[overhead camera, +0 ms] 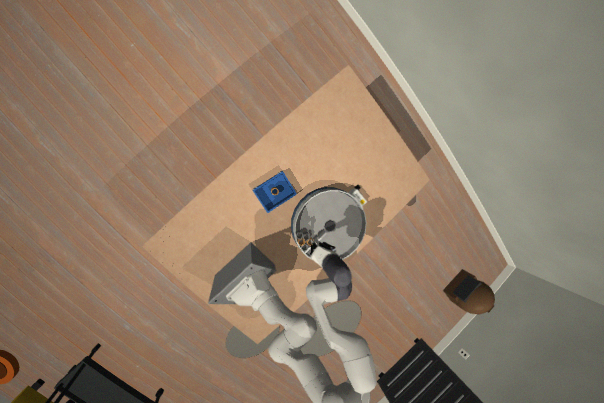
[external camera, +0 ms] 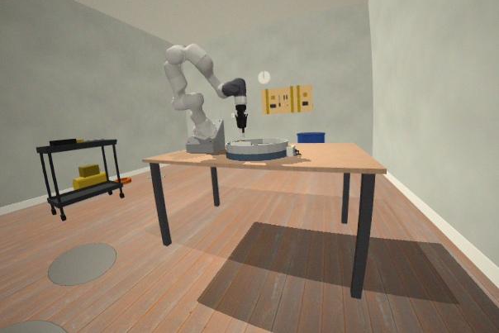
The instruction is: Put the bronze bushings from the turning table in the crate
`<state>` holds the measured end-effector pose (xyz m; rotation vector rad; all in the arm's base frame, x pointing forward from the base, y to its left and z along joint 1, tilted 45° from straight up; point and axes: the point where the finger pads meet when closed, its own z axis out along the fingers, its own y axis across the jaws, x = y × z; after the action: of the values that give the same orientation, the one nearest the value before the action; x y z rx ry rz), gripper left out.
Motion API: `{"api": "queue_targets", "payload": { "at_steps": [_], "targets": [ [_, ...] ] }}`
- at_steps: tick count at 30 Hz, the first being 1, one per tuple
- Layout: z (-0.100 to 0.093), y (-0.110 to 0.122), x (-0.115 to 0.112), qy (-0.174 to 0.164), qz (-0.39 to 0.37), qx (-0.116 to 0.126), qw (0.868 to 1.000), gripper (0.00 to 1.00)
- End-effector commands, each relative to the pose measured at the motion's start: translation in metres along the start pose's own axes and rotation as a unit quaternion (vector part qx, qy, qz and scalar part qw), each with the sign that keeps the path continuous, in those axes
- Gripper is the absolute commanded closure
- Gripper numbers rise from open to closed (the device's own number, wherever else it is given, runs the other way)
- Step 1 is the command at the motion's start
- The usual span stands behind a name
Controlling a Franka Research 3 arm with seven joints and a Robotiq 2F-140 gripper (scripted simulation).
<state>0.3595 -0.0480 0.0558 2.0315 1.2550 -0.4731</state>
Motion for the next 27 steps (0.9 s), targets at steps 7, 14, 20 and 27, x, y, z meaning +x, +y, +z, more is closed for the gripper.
{"api": "queue_targets", "payload": {
  "at_steps": [7,14,20,27],
  "targets": [
    [0.0000,-0.0023,0.0020,0.009,0.139,-0.002,0.990,0.90],
    [0.0000,-0.0025,0.0017,0.009,0.201,-0.002,0.980,0.90],
    [0.0000,-0.0026,0.0014,0.009,0.259,-0.001,0.966,0.90],
    [0.0000,-0.0027,0.0012,0.009,0.307,-0.001,0.952,0.90]
  ]
}}
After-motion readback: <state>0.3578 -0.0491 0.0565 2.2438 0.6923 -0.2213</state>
